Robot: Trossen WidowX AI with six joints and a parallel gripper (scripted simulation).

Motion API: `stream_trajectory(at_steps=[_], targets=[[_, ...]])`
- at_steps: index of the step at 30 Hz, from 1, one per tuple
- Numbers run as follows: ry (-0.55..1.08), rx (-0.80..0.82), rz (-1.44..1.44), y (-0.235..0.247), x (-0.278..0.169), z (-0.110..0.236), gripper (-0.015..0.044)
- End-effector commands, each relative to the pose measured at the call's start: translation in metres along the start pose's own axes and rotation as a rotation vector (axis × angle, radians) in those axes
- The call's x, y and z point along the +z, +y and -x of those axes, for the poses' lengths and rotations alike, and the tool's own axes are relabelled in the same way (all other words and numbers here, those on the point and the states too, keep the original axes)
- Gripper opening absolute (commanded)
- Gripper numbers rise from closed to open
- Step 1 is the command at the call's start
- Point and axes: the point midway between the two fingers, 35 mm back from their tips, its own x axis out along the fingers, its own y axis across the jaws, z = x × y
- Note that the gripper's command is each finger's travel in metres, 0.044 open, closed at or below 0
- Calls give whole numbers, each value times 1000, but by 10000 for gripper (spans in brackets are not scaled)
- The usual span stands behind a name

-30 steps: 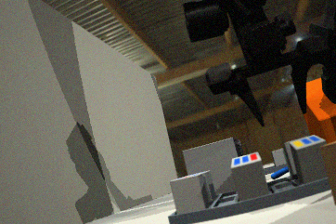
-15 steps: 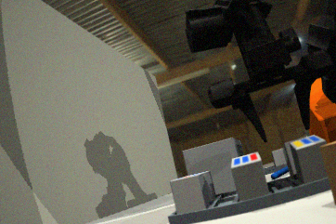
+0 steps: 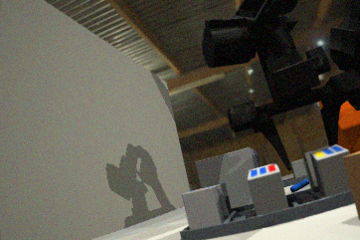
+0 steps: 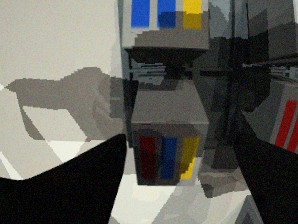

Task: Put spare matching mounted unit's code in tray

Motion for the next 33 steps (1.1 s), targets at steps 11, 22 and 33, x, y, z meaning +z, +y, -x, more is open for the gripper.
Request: stream_trajectory(at_steps=[11,22,33], targets=[[-2,5,-13,6,-1,-24,300],[-6,5,-13,7,0,-30,300],[-6,5,-13,7,0,-30,300]])
